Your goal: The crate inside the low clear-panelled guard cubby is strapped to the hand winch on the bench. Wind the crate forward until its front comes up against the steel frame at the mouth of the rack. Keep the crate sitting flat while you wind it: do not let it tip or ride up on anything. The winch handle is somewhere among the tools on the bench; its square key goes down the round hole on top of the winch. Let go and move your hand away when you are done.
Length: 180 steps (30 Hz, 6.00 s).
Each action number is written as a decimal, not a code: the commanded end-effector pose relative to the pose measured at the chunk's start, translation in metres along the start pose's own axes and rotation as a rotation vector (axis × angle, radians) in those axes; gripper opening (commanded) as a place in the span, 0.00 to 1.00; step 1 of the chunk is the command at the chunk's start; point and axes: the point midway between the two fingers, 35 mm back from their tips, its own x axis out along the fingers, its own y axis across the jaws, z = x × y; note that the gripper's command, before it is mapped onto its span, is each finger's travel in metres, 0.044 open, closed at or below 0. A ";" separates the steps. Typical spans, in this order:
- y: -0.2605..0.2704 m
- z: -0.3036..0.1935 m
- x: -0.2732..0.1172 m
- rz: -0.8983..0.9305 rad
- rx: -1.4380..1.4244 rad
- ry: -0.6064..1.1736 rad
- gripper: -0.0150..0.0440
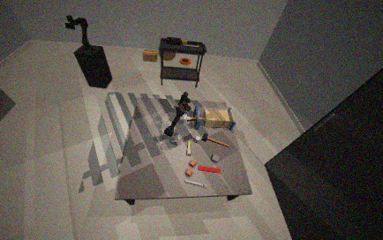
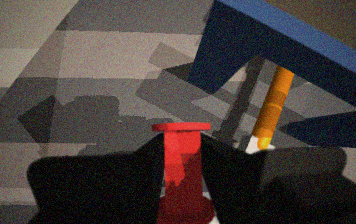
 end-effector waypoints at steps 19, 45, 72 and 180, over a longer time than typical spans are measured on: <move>0.023 -0.032 -0.009 0.011 -0.025 0.026 0.25; 0.032 -0.060 -0.023 0.012 -0.027 0.027 0.25; 0.032 -0.090 -0.037 0.013 -0.028 0.029 0.25; -0.076 -0.162 -0.072 0.008 -0.033 0.035 0.25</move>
